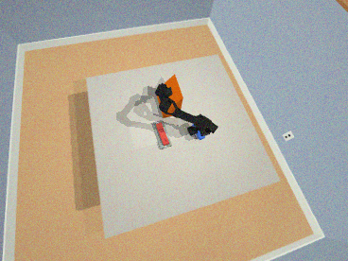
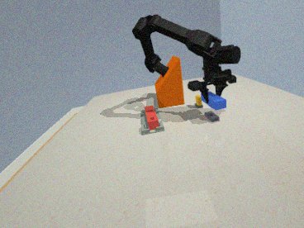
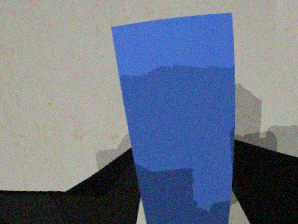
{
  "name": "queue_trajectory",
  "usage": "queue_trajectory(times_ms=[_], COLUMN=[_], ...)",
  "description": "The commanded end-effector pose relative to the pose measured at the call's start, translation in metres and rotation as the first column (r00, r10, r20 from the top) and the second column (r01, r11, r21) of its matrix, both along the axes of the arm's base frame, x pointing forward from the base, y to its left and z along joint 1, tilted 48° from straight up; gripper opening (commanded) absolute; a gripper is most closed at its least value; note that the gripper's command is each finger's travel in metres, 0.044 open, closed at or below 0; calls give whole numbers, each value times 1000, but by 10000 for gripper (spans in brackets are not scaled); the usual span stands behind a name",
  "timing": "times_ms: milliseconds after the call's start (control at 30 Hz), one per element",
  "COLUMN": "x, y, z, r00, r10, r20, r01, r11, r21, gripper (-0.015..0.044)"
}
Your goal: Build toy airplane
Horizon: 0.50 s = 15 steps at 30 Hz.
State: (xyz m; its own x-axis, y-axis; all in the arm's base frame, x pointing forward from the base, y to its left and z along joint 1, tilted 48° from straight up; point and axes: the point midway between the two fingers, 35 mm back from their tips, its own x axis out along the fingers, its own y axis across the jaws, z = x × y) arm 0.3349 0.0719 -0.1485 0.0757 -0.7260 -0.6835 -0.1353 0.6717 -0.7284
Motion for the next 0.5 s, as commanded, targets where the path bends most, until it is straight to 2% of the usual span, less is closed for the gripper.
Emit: queue_trajectory(times_ms=[0,467], x=[1,-7], y=[13,41], z=[11,44], r00=[1000,1000], r10=[-3,-11], r20=[7,-9], r01=[3,11], r11=[1000,1000], r21=[7,-5], gripper=[0,0])
